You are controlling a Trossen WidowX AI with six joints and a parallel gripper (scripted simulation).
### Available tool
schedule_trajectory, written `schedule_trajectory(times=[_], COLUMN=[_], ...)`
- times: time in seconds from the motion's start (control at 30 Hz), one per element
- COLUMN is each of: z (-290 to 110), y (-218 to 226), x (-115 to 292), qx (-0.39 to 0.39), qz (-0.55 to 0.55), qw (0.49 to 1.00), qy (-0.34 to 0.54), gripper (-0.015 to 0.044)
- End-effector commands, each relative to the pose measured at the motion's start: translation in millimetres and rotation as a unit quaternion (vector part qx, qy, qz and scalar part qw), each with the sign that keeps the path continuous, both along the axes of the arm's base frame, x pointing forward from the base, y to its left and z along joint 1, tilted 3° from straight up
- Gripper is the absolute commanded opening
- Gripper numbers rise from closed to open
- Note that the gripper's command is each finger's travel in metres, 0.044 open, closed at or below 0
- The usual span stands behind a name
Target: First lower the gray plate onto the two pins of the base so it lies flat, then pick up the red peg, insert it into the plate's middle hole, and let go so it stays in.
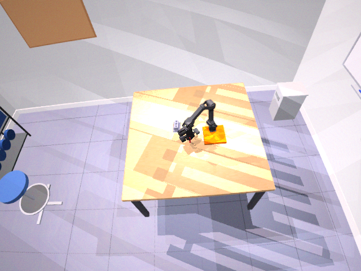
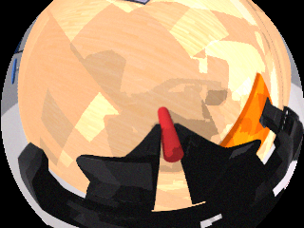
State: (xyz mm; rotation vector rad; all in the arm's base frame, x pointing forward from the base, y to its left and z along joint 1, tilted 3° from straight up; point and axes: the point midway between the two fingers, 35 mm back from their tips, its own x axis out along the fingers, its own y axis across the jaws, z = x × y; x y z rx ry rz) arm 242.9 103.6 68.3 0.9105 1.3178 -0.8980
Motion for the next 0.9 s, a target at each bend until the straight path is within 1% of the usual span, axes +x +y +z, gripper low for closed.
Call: schedule_trajectory(times=[0.0, 0.87], z=[2.7, 82.9], y=[0.0, 5.7], x=[0.8, 3.8], qx=[-0.001, -0.001], qz=[0.0, 0.001], qw=[1.0, 1.0], qy=[-0.001, -0.001], gripper=[0.0, 0.0])
